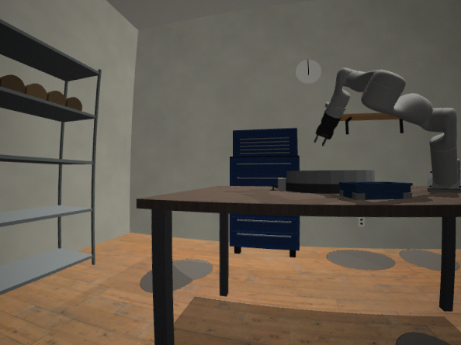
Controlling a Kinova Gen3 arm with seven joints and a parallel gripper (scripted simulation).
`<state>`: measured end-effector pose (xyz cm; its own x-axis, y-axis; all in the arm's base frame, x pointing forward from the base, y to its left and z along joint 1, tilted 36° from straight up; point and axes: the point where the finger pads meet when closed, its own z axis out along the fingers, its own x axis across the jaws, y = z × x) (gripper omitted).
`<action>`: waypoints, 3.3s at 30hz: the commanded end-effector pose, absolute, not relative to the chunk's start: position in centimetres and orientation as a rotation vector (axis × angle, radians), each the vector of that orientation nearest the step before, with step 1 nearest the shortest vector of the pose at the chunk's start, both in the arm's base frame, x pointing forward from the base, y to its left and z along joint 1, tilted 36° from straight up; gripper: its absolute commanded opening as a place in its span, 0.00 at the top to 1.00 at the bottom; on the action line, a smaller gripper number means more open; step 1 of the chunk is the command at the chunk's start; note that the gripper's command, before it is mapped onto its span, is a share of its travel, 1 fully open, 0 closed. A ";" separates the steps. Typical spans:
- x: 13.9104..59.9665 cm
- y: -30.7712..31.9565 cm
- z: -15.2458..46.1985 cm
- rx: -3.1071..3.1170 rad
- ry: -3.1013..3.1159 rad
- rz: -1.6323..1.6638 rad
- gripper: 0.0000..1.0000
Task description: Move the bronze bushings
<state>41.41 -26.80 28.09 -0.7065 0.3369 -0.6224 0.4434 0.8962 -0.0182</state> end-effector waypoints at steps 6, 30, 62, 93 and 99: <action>40.9 -17.9 27.3 0.499 2.506 0.019 0.24; 36.0 0.7 28.8 0.239 2.651 0.544 0.24; 33.4 6.2 30.3 0.120 2.669 0.713 0.24; 33.4 6.2 30.3 0.120 2.669 0.713 0.24; 33.0 6.0 29.9 0.121 2.674 0.715 0.24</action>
<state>33.39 6.06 30.04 -0.9269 0.1756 -0.3316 -0.0116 0.8700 0.4930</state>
